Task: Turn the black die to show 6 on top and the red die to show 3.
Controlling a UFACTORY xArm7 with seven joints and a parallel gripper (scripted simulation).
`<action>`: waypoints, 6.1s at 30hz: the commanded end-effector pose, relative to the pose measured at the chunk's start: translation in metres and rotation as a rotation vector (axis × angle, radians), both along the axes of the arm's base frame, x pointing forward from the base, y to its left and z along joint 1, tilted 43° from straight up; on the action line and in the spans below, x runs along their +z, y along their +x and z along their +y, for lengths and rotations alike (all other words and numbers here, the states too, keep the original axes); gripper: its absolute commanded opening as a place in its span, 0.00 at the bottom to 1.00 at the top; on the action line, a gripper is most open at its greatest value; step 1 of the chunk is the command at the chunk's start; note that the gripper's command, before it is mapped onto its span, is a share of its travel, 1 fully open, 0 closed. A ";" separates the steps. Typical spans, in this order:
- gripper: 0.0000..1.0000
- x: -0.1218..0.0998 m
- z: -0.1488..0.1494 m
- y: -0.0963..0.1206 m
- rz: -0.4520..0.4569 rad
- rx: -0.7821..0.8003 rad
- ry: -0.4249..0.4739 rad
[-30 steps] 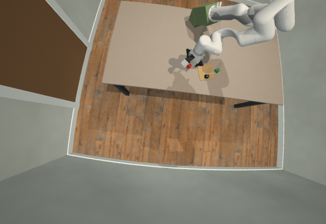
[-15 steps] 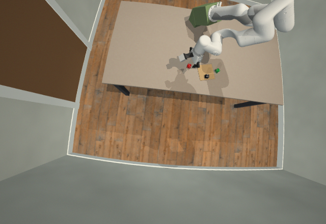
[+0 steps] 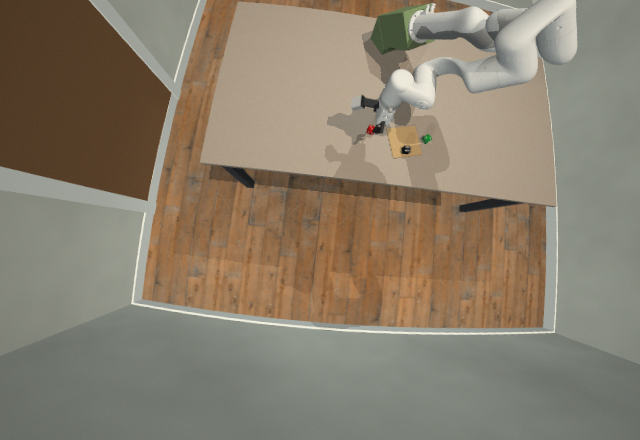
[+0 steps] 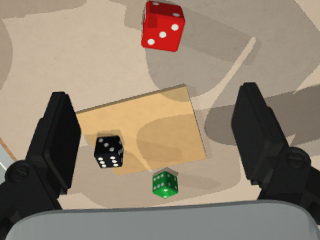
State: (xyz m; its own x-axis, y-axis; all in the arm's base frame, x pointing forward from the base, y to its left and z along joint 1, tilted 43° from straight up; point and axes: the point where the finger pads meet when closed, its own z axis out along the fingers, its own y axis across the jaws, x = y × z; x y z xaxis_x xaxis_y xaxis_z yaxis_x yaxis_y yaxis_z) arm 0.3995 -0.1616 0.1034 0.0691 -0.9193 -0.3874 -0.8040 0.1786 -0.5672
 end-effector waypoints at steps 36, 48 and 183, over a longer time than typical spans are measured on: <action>1.00 -0.009 0.005 0.002 0.403 -0.820 0.657; 1.00 -0.013 0.007 0.002 0.534 -1.095 0.877; 0.47 -0.052 0.027 0.032 0.612 -1.260 1.009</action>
State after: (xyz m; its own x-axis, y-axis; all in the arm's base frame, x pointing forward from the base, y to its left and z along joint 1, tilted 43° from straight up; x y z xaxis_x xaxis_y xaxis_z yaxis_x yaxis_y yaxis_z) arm 0.4317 -0.1330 0.0504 -0.8128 0.3138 -0.4909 0.0583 0.8821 0.4674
